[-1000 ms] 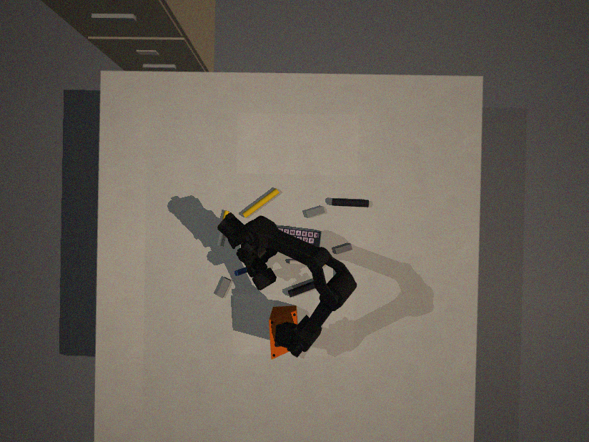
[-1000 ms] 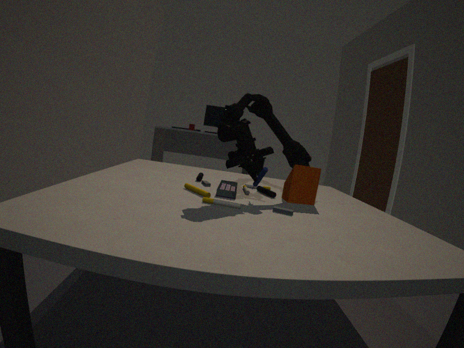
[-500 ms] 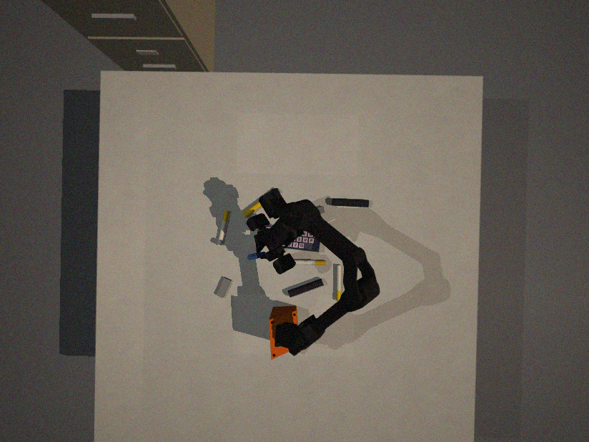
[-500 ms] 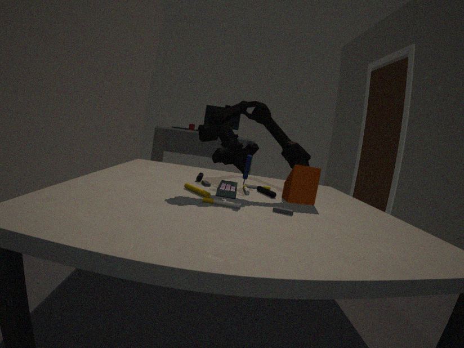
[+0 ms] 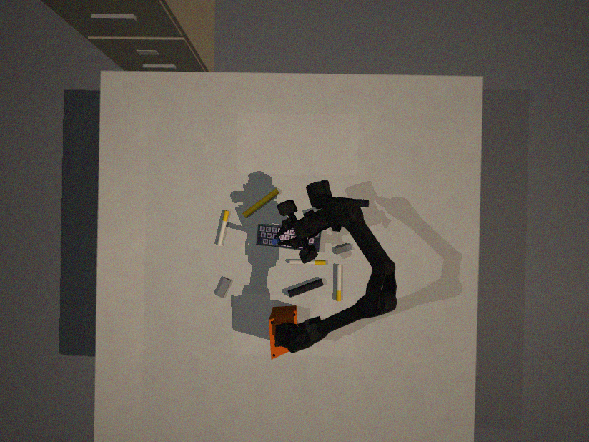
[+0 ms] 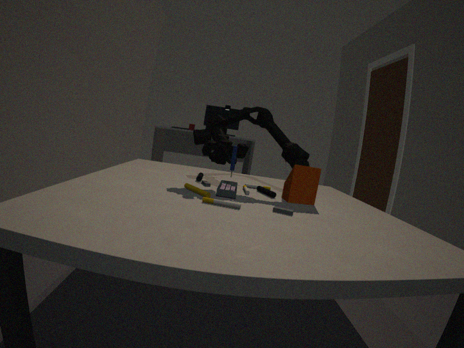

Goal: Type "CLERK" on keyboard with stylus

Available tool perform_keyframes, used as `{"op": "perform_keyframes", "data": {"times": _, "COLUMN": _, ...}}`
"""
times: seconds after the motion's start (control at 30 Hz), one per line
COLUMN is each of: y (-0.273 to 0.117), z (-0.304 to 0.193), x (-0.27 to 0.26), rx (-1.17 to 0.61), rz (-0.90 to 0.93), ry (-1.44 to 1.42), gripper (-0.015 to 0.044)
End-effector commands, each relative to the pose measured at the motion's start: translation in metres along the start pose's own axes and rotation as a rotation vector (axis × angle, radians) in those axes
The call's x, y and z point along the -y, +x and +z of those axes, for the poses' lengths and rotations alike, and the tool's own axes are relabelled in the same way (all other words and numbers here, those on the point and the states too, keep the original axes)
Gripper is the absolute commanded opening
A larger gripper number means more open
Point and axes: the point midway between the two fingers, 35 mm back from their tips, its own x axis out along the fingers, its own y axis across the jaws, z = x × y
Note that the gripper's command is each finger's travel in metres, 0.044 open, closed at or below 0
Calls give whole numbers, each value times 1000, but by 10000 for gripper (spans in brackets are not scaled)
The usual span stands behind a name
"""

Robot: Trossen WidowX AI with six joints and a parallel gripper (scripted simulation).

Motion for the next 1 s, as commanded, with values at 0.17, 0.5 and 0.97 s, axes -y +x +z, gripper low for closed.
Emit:
{"op": "perform_keyframes", "data": {"times": 0.17, "y": -6, "z": 8, "x": 0, "rx": -30, "rz": 35, "ry": -13, "gripper": 0}}
{"op": "perform_keyframes", "data": {"times": 0.5, "y": 10, "z": 32, "x": 1, "rx": -30, "rz": 34, "ry": -12, "gripper": 0}}
{"op": "perform_keyframes", "data": {"times": 0.97, "y": 10, "z": 33, "x": 0, "rx": -30, "rz": 34, "ry": -12, "gripper": 53}}
